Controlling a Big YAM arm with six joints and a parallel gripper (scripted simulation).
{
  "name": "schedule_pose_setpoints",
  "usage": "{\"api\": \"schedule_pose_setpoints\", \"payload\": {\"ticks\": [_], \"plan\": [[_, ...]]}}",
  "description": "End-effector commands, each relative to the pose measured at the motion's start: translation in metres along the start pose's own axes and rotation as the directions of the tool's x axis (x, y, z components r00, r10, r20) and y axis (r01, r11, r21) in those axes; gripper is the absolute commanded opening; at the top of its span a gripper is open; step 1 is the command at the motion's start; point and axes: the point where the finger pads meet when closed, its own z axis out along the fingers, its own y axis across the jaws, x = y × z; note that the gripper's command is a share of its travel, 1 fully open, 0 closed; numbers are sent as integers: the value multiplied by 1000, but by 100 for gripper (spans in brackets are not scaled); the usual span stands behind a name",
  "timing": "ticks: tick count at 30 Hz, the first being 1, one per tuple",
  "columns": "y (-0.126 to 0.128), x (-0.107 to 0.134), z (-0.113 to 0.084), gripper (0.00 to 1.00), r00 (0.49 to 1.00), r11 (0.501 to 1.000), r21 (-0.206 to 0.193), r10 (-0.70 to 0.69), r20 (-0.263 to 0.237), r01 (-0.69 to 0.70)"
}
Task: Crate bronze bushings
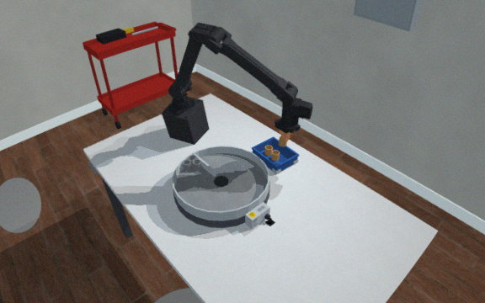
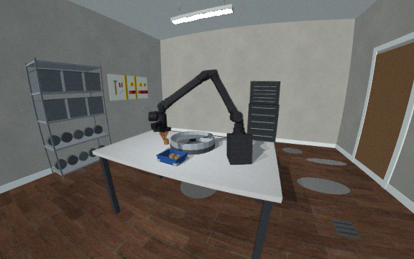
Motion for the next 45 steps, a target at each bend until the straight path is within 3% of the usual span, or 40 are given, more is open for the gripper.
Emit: {"api": "schedule_pose_setpoints", "payload": {"ticks": [1,14,20,23,45], "plan": [[-28,-13,-34,0,999,997,77,17,38,-20],[-28,-13,-34,0,999,997,76,17,38,-20],[-22,-19,-22,0,1000,999,51,6,25,-7],[-24,-19,-29,0,999,998,64,8,32,-10],[-24,-18,-29,0,999,998,64,8,32,-10]]}}
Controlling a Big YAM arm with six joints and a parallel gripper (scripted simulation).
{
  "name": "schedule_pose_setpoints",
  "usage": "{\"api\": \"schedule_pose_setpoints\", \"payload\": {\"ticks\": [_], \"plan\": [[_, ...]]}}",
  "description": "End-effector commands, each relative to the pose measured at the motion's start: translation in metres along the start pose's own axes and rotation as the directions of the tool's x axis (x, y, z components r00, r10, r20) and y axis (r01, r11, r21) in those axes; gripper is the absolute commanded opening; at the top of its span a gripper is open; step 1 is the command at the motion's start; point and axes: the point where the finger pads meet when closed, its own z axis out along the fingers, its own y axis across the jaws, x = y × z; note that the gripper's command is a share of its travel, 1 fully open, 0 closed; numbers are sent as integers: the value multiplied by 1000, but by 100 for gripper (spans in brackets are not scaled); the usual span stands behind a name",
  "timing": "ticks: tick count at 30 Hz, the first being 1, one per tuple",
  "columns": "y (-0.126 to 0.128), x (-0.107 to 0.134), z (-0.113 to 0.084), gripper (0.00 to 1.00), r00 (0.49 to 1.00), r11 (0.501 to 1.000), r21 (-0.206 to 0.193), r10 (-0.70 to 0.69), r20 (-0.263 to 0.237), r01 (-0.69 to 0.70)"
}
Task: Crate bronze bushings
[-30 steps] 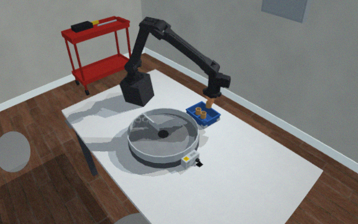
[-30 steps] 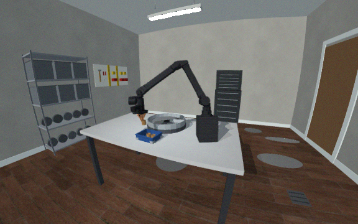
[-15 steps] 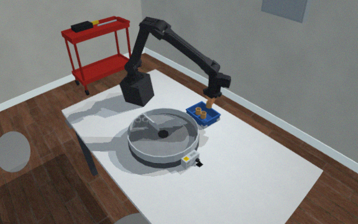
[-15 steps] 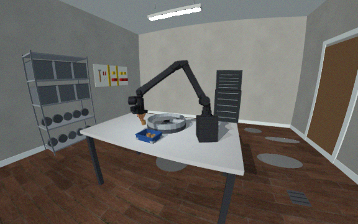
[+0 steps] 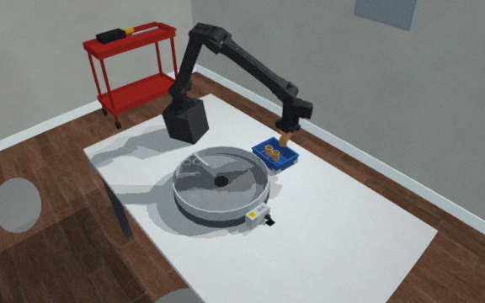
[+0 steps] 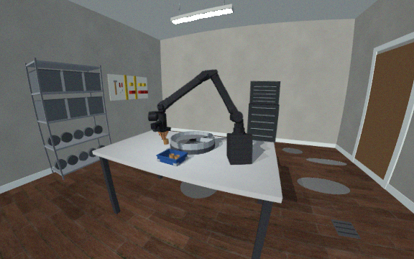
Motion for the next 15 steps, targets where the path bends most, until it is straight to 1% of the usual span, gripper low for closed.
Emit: {"api": "schedule_pose_setpoints", "payload": {"ticks": [1,12,15], "plan": [[-23,-18,-28,0,1000,998,62,6,31,-8],[-23,-18,-28,0,1000,998,61,6,31,-8],[-22,-16,-11,0,1000,998,55,6,27,-8]]}}
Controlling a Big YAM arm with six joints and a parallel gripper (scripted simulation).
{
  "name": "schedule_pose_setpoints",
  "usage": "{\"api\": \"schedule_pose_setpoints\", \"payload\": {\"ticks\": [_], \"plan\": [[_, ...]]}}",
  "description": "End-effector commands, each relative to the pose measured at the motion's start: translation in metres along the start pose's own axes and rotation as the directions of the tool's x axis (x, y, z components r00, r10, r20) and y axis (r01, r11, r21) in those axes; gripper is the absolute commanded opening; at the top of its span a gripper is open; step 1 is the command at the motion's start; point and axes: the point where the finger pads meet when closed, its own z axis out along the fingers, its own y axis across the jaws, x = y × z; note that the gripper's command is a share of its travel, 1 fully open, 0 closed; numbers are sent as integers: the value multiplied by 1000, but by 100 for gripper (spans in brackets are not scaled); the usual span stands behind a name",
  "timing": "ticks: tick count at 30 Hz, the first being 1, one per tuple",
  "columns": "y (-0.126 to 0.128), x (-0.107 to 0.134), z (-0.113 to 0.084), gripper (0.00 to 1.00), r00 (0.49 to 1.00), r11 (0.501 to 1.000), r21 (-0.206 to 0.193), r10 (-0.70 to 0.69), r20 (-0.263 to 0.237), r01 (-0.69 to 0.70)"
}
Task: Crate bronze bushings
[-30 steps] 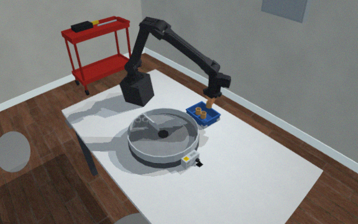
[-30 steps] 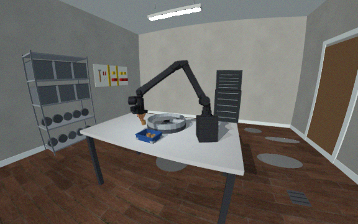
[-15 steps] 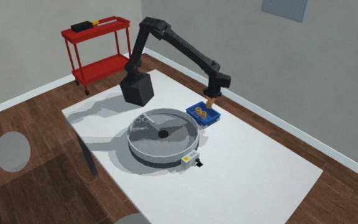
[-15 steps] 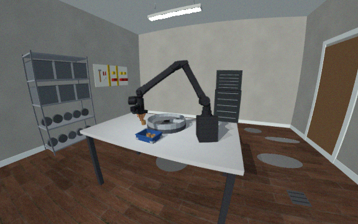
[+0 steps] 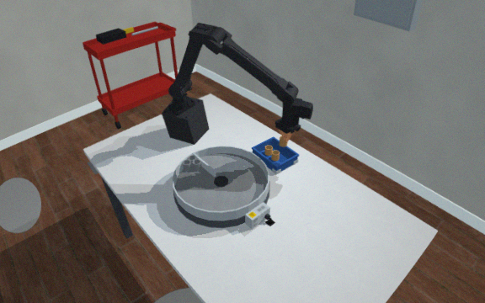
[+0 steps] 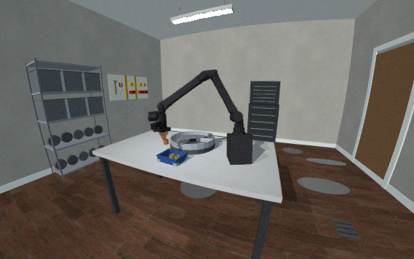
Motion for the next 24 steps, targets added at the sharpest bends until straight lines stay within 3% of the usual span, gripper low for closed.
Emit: {"api": "schedule_pose_setpoints", "payload": {"ticks": [1,5,9,12,15,16,18,21,24], "plan": [[-16,-11,-3,0,1000,999,39,4,19,-5],[-5,-1,16,0,1000,1000,10,1,5,-1],[-15,-1,34,0,1000,1000,27,5,12,-6],[-5,2,56,0,1000,1000,9,2,4,-2],[-17,-2,59,0,1000,999,32,6,14,-6],[-25,-6,34,0,999,997,72,5,32,-7],[-34,-14,27,0,999,996,94,1,43,-5],[-35,-14,27,0,999,995,96,1,43,-5],[-20,-11,44,0,1000,999,49,-7,22,6]]}}
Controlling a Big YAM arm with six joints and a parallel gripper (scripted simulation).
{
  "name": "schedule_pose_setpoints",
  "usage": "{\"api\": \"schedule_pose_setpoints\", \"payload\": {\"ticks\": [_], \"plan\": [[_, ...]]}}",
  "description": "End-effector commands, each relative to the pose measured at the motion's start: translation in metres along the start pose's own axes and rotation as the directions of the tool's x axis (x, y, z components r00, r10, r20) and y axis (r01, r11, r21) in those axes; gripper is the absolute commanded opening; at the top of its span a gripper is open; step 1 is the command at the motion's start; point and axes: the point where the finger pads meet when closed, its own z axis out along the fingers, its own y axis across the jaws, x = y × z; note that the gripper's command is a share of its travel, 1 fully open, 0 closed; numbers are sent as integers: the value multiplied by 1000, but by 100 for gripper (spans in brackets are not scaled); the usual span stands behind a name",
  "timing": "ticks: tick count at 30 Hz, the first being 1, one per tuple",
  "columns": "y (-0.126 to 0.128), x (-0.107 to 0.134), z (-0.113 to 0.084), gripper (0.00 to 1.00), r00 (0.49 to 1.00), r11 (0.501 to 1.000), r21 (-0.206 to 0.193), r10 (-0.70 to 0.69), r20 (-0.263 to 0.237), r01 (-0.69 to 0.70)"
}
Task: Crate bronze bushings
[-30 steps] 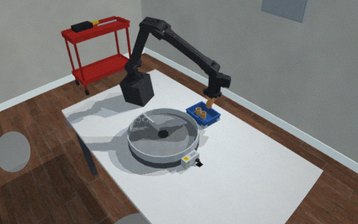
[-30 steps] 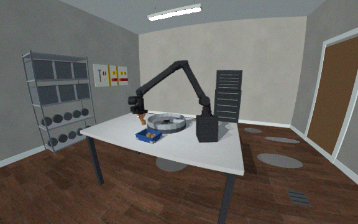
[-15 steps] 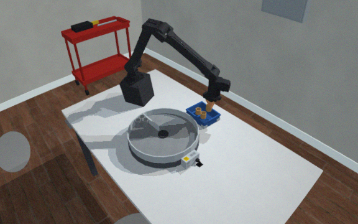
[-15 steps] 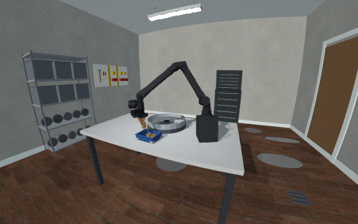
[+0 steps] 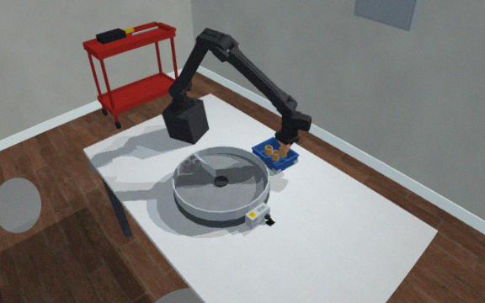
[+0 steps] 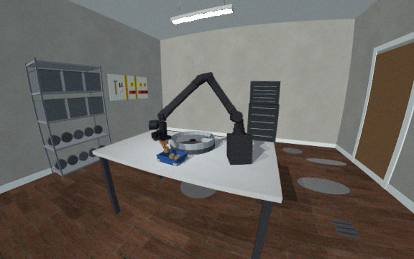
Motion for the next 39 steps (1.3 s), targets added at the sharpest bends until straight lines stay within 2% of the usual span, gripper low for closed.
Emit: {"api": "schedule_pose_setpoints", "payload": {"ticks": [1,32,35,39], "plan": [[-14,-8,-16,0,1000,999,34,-14,16,14],[-14,-7,-17,0,1000,999,34,-14,16,13],[-7,-2,-12,0,1000,1000,26,-12,12,11],[-24,-2,-24,0,1000,998,62,2,28,-3]]}}
